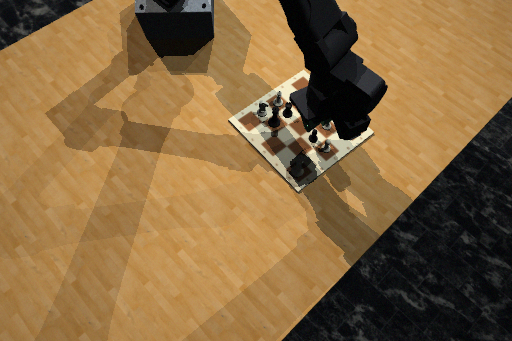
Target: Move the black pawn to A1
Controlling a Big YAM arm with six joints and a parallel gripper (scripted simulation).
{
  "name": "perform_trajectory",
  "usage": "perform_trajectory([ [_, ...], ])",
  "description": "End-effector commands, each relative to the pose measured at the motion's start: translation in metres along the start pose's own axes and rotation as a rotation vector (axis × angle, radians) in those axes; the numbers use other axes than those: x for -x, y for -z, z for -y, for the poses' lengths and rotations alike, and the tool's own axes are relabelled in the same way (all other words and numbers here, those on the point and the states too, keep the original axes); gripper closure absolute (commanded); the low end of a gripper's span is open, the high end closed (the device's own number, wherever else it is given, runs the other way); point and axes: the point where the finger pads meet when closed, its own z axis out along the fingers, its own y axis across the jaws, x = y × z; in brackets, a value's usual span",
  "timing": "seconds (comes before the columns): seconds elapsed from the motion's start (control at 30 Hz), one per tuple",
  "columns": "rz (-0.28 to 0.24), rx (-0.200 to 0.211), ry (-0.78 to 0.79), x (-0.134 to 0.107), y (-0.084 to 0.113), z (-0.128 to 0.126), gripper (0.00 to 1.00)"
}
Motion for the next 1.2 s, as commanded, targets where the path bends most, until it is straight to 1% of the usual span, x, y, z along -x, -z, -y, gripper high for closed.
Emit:
perform_trajectory([
  [0.0, 0.041, 0.017, -0.014, 0.0110, 0.0135, -0.0008, 0.66],
  [0.6, 0.042, 0.017, -0.014, 0.0112, 0.0135, -0.0009, 0.66],
  [0.93, 0.052, 0.021, -0.016, 0.0185, 0.0171, -0.0038, 0.66],
  [1.17, 0.052, 0.022, -0.016, 0.0189, 0.0173, -0.0040, 0.66],
])
